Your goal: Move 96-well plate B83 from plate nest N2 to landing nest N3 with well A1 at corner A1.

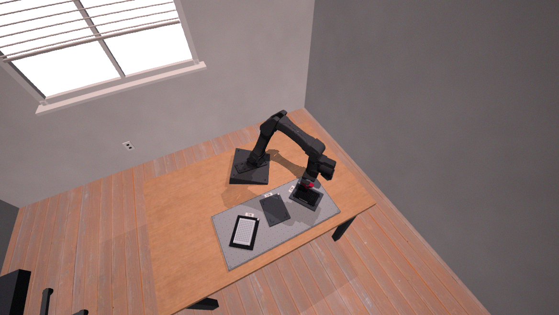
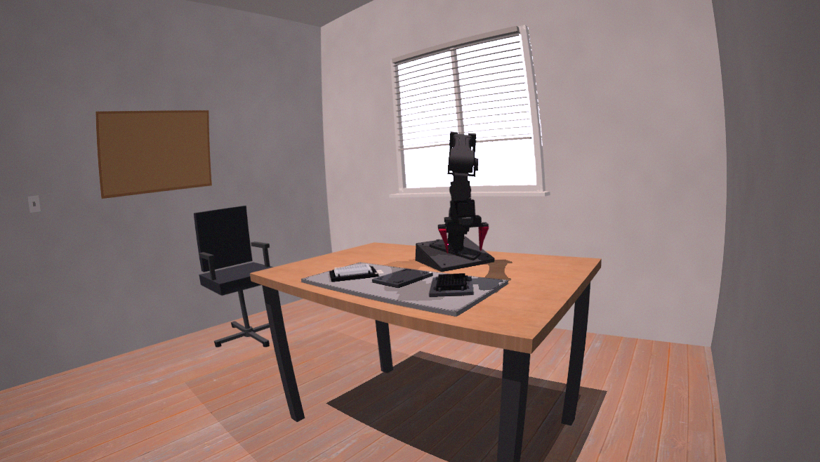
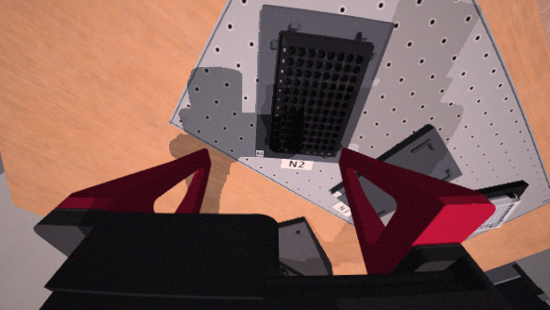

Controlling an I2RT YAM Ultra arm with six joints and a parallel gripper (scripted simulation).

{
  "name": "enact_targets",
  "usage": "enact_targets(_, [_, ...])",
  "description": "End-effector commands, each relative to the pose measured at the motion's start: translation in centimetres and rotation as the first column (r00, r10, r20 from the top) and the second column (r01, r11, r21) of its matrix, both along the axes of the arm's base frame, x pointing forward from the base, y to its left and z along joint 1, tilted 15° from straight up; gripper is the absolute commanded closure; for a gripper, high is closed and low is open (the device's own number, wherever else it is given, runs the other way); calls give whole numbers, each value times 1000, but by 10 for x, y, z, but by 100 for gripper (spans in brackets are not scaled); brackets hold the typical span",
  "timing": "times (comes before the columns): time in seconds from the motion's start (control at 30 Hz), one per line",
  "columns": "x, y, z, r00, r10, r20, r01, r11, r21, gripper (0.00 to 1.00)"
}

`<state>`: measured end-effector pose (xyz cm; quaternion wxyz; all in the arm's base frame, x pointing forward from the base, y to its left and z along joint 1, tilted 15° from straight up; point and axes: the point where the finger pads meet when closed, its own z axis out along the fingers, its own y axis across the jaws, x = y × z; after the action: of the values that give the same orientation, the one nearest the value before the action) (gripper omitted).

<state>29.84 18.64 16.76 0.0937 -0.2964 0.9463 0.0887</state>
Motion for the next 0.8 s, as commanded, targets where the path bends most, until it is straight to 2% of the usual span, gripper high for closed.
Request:
enact_targets(0.0, [13,-8,2,996,-89,1,89,996,17,0])
enact_targets(0.2, [31,-28,-10,995,-99,-2,99,995,16,0])
enact_targets(0.77, [31,-28,-10,995,-99,-2,99,995,16,0])
